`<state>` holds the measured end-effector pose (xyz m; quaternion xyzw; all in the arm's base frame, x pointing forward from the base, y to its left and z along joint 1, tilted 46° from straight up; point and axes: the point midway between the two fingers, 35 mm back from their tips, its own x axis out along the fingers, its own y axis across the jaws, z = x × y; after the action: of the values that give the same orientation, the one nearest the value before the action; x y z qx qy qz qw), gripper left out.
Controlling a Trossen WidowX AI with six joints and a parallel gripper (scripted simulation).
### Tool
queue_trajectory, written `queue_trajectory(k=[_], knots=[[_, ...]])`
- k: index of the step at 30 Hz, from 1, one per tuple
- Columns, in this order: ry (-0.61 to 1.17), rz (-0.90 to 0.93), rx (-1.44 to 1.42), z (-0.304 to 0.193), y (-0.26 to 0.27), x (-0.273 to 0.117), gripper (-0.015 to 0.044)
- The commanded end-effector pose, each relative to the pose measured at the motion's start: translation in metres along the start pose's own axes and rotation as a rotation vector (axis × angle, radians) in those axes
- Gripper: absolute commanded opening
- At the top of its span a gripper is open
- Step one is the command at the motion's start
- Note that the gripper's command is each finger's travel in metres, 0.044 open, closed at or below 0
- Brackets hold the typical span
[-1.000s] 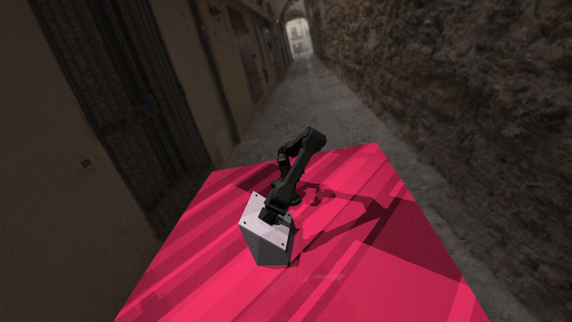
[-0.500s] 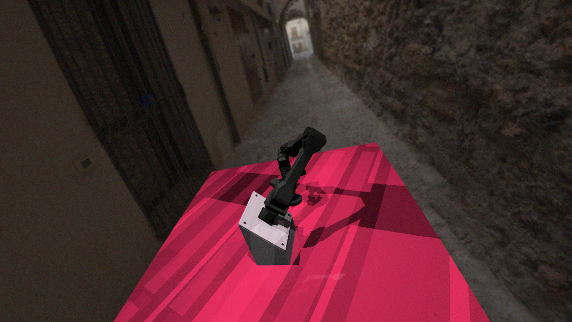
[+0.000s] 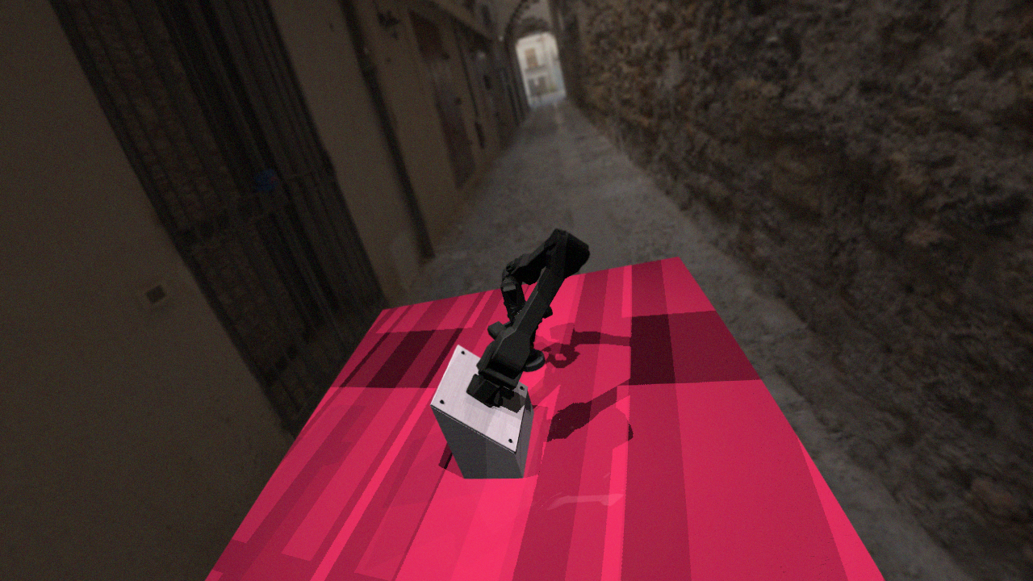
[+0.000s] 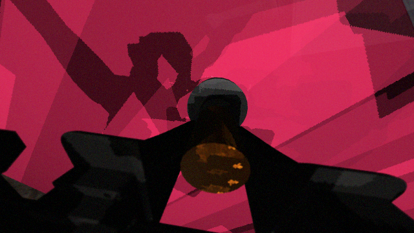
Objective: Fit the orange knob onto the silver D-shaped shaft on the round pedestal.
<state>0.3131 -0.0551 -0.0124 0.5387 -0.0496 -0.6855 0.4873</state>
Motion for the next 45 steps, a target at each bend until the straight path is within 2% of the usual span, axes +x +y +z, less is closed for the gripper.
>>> queue_trajectory(k=[1, 45], knots=[[0.0, -0.001, -0.024, 0.0001, -0.0001, 0.0006, 0.0], [0.0, -0.001, 0.056, -0.0013, 0.0005, -0.0033, 0.0]])
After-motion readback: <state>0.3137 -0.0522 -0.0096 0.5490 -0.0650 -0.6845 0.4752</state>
